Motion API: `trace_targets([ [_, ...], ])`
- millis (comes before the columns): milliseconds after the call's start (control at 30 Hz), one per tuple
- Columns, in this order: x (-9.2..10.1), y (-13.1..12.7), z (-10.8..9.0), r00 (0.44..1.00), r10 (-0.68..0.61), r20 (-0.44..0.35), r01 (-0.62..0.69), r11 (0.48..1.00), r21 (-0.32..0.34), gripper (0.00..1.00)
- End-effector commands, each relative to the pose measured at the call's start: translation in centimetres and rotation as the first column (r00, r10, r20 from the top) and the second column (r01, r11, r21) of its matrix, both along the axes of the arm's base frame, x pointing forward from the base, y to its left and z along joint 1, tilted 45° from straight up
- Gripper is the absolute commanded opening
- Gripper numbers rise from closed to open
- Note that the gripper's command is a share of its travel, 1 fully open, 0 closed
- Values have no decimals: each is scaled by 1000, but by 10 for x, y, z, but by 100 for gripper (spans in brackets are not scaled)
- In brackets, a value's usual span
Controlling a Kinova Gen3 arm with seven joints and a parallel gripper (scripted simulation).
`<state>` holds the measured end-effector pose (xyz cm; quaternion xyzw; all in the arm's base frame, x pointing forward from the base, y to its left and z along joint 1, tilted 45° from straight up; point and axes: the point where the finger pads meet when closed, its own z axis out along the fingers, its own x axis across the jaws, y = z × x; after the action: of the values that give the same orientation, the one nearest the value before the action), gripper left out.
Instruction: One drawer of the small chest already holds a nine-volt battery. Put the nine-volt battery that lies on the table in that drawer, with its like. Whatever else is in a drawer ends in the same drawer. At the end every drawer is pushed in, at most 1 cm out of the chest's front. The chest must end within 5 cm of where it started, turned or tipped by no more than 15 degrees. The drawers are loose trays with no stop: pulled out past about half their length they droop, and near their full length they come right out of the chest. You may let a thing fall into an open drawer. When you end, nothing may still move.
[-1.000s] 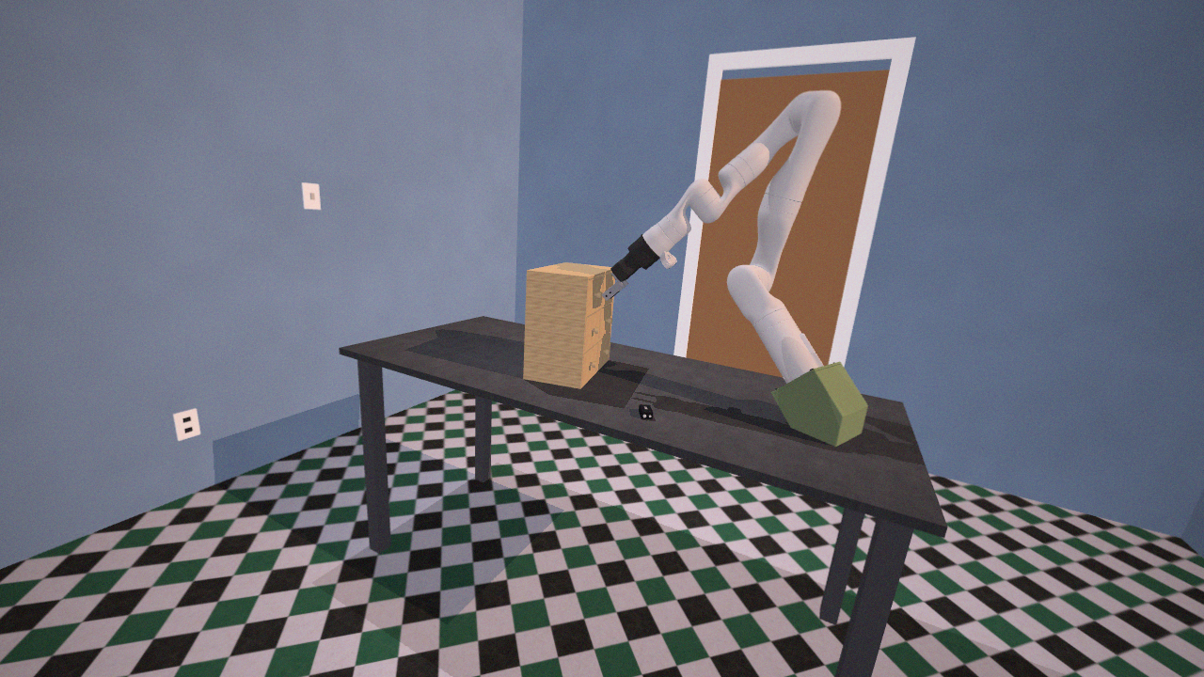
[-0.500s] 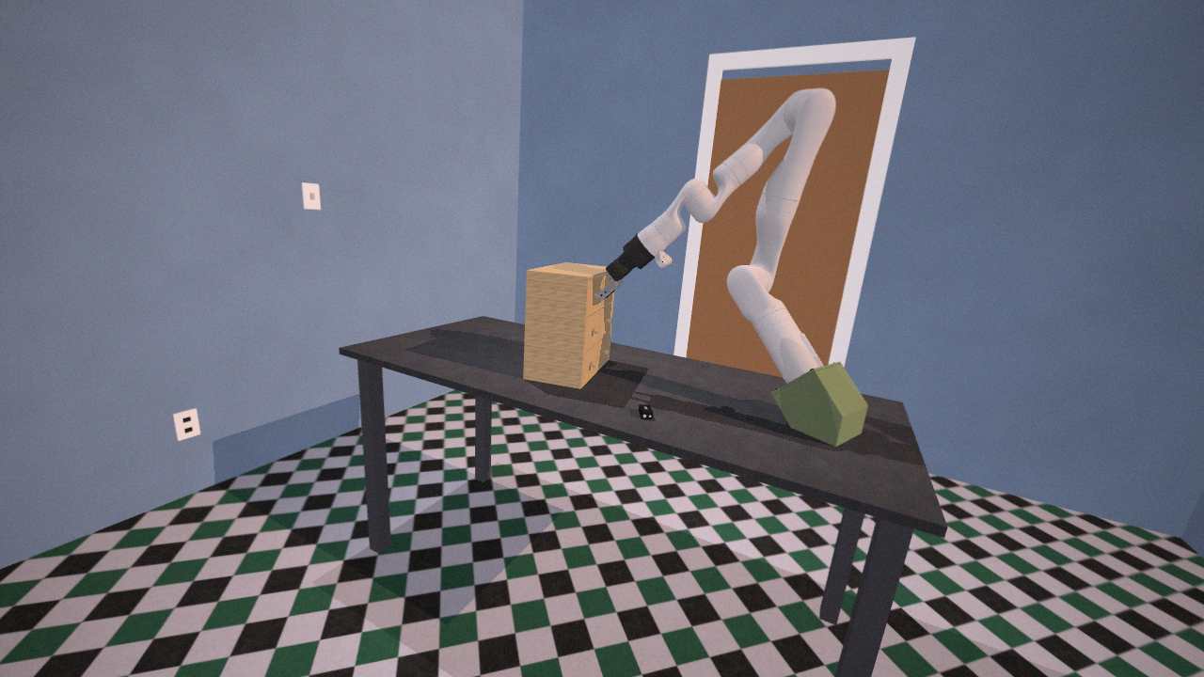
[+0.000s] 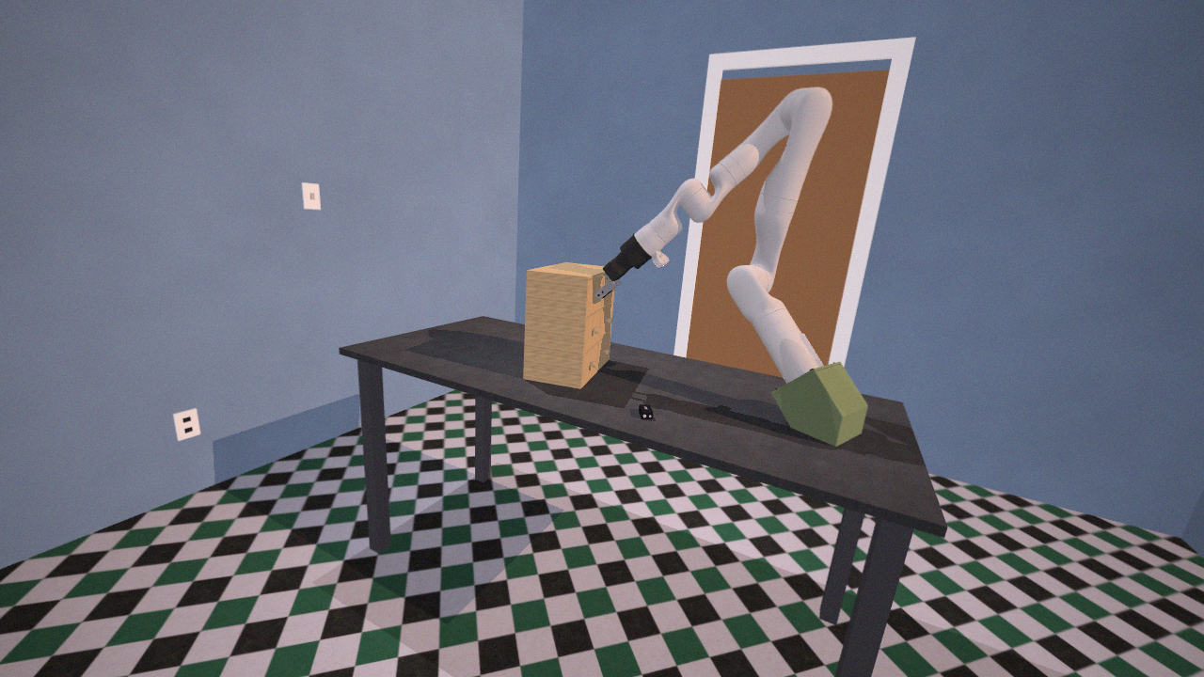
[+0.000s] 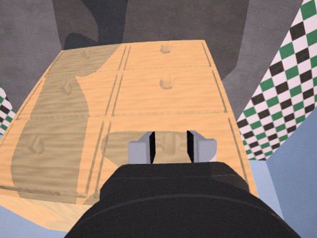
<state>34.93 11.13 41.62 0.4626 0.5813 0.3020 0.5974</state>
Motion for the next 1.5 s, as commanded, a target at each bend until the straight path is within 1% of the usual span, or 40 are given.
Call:
trace_targets([
  [0, 1, 0, 1, 1000, -1, 1, 1, 1000, 1, 67],
  [1367, 1, 0, 1, 1000, -1, 1, 1, 1000, 1, 67],
  [1400, 1, 0, 1, 1000, -1, 1, 1, 1000, 1, 37],
  [1467, 1, 0, 1, 1000, -1, 1, 1, 1000, 1, 37],
])
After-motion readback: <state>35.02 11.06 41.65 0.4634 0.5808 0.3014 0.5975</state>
